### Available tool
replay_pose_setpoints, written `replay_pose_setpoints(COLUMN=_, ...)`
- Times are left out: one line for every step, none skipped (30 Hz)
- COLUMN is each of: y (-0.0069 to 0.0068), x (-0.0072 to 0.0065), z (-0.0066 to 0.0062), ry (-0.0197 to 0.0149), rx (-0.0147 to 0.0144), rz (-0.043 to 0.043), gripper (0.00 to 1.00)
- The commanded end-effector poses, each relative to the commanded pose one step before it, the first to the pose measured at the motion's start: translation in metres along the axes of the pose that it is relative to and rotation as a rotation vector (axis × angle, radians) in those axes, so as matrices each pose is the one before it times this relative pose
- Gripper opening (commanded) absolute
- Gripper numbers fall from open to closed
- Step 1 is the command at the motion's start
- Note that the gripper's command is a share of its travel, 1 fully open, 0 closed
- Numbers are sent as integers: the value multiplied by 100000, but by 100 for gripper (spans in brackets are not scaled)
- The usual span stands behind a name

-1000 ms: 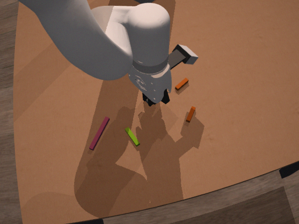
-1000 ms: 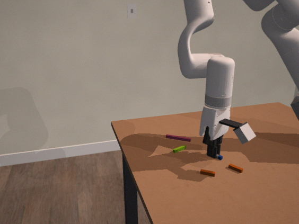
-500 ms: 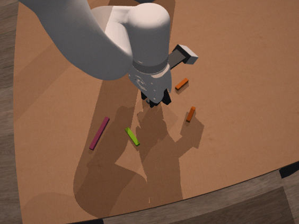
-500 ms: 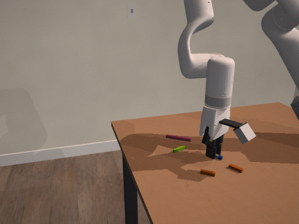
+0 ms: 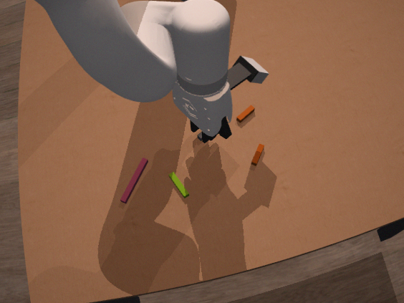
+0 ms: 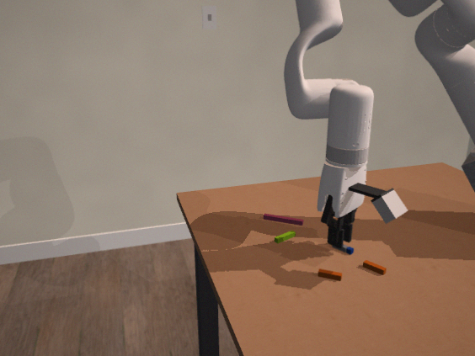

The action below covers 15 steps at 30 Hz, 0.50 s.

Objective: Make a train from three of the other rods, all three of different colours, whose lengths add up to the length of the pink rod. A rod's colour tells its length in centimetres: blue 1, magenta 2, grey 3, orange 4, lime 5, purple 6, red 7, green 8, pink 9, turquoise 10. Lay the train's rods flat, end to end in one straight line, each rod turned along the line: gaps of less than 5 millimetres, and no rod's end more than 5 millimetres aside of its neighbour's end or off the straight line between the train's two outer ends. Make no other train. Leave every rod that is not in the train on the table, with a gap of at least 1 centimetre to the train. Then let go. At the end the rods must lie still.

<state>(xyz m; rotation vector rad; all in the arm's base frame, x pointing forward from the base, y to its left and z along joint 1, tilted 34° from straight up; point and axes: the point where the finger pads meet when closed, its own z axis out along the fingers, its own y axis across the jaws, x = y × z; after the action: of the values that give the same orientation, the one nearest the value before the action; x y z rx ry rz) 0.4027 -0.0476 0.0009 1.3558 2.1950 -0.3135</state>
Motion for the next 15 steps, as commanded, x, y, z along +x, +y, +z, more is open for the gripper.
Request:
replay_pose_setpoints(y=102, x=-46, z=-1519, ry=-34, rx=-188, rz=28, gripper=24)
replay_pose_setpoints(y=0, x=0, z=-512, ry=0, rx=0, rz=0, gripper=24)
replay_pose_setpoints(y=0, x=0, z=-533, ry=-1, rx=0, rz=0, gripper=24)
replay_pose_setpoints(y=0, x=0, z=-546, ry=-1, rx=0, rz=0, gripper=24)
replay_pose_setpoints(y=0, x=0, z=-549, ry=-1, rx=0, rz=0, gripper=24)
replay_pose_setpoints(y=0, x=0, z=-543, ry=-1, rx=0, rz=0, gripper=24)
replay_pose_setpoints(y=0, x=0, z=0, ry=0, rx=0, rz=0, gripper=24)
replay_pose_setpoints(y=0, x=0, z=0, ry=0, rx=0, rz=0, gripper=24)
replay_pose_setpoints(y=0, x=0, z=-530, ry=0, rx=0, rz=0, gripper=24)
replay_pose_setpoints(y=0, x=0, z=-509, ry=0, rx=0, rz=0, gripper=24)
replay_pose_setpoints(y=0, x=0, z=-480, ry=0, rx=0, rz=0, gripper=24)
replay_pose_setpoints(y=0, x=0, z=-444, ry=0, rx=0, rz=0, gripper=24)
replay_pose_setpoints(y=-1, x=1, z=-403, ry=2, rx=0, rz=0, gripper=24)
replay_pose_setpoints(y=0, x=0, z=-356, ry=1, rx=0, rz=0, gripper=24)
replay_pose_setpoints(y=1, x=-1, z=-305, ry=-4, rx=0, rz=1, gripper=24)
